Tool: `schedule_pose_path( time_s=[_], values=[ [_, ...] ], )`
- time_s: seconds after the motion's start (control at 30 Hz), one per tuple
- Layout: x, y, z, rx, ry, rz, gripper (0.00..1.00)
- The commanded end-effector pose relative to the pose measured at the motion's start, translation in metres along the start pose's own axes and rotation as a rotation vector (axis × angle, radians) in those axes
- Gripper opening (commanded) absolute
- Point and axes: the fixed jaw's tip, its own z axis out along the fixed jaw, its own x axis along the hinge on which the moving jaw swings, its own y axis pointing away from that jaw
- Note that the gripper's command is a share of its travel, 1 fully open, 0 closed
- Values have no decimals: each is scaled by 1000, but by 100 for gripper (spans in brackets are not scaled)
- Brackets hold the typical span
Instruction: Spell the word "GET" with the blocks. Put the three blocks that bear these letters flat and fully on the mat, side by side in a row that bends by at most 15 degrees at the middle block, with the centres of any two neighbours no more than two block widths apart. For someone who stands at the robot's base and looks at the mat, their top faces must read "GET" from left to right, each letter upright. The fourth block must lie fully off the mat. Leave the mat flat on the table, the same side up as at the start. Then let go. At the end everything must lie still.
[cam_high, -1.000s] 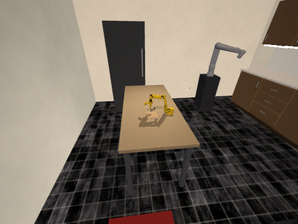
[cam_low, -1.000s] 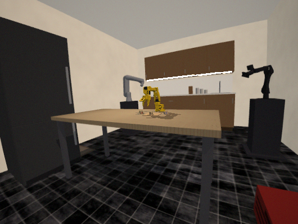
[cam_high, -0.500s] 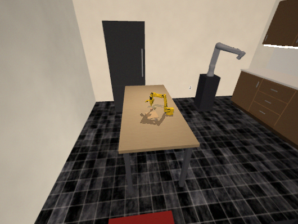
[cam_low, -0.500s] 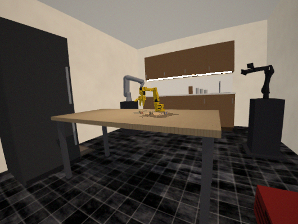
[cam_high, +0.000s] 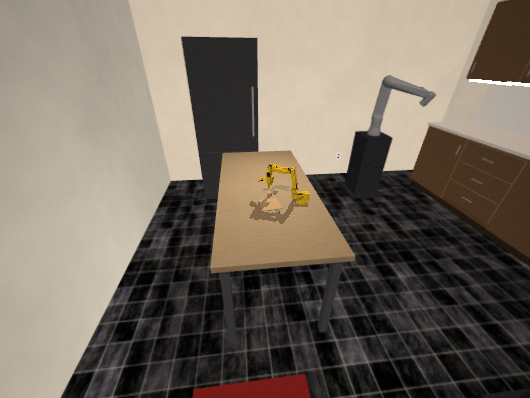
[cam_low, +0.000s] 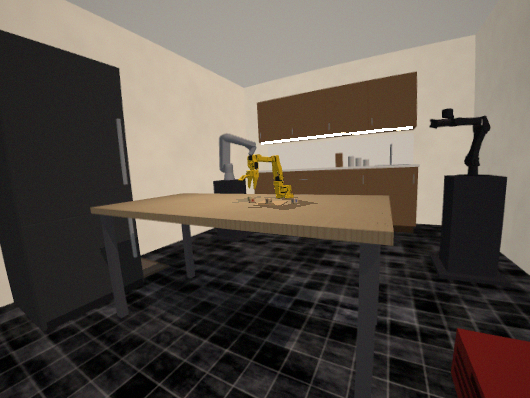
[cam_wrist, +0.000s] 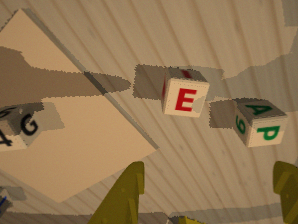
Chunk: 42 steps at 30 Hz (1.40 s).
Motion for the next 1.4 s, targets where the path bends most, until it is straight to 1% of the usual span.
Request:
schedule_pose_path(
  time_s=[0.0, 0.1, 0.17, 0.37, 0.47, 1.2, 1.3, 1.37],
  values=[
    [-5, 0, -12, -6, -68, 7, 32],
    [-4, -2, -12, -6, -67, 13, 32],
    [-3, -8, -12, -5, -64, 44, 32],
    [10, -49, -12, 0, -43, 248, 32],
    [16, -60, -12, 0, -37, 306, 32],
    [16, -61, -12, 0, -36, 312, 32],
    [16, -61, -14, 1, -46, 312, 32],
    [16, -61, -17, 2, -65, 312, 32]
  ],
)
